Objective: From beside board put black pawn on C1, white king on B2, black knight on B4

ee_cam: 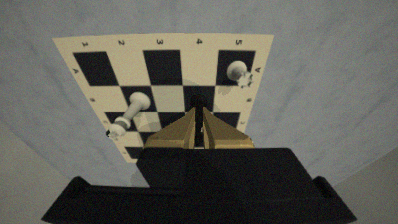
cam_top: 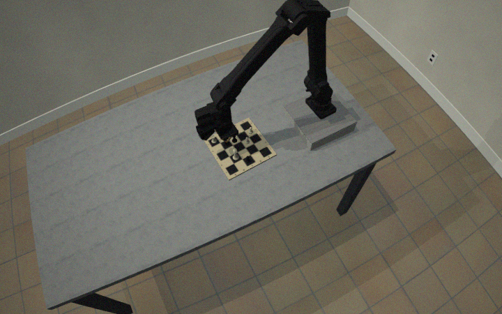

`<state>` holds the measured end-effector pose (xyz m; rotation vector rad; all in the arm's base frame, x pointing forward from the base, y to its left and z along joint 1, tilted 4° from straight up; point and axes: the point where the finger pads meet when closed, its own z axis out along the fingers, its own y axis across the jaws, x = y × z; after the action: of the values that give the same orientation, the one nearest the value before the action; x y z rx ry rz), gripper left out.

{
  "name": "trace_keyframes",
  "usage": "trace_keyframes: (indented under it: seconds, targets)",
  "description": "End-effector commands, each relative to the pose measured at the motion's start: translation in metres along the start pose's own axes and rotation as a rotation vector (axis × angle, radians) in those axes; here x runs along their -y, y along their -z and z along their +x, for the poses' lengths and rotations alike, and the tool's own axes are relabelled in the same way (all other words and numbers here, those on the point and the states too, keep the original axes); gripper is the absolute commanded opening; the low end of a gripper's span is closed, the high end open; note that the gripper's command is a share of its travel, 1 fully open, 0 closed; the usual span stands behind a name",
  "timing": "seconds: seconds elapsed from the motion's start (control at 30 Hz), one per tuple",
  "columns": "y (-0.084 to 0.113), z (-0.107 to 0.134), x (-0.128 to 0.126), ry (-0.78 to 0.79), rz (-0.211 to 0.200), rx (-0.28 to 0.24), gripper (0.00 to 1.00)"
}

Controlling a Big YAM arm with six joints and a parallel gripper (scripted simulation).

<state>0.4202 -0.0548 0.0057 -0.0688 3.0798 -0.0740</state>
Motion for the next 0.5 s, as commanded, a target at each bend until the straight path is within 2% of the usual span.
trace_keyframes:
  seconds: [0.0,0.47]
  targets:
    - [0.0053,-0.0174,0.0075,0.004,0.008,0.028,0.00]
    - [0.0064,-0.0193,0.0078,0.006,0.008,0.029,0.00]
